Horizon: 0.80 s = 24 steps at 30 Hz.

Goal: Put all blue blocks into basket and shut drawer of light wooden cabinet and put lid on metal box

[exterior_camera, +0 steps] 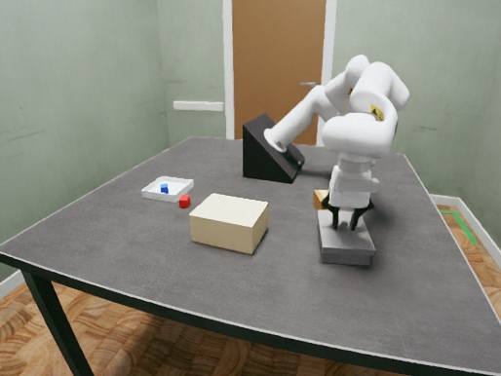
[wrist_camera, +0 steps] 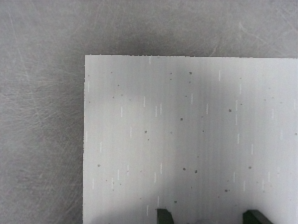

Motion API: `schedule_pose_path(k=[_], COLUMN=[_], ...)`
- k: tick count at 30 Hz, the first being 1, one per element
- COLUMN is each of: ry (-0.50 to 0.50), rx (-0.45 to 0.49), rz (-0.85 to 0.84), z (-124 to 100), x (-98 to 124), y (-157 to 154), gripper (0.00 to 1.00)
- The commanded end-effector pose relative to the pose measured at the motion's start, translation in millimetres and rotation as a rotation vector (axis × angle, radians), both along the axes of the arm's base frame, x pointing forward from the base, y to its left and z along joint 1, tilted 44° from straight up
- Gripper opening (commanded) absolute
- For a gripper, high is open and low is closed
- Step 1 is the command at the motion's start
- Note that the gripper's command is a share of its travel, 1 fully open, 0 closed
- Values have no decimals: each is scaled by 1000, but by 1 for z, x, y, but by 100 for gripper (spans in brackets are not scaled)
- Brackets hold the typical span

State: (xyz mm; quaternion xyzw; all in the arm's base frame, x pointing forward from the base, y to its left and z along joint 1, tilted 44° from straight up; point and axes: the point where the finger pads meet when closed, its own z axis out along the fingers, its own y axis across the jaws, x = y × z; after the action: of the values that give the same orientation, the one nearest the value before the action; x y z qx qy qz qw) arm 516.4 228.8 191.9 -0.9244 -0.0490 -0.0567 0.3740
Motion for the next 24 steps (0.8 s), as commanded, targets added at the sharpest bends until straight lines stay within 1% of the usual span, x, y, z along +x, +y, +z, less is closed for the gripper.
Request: schedule_pose_path(k=[1,10,11,24], ry=[-3,-3,-3,-3], rx=[0,0,0,0], rz=[-1,-1,-1,-1], z=[1,1,1,1], x=[1,1,1,1], y=[-1,-1,-1,-1], gripper=[44,44,0,0])
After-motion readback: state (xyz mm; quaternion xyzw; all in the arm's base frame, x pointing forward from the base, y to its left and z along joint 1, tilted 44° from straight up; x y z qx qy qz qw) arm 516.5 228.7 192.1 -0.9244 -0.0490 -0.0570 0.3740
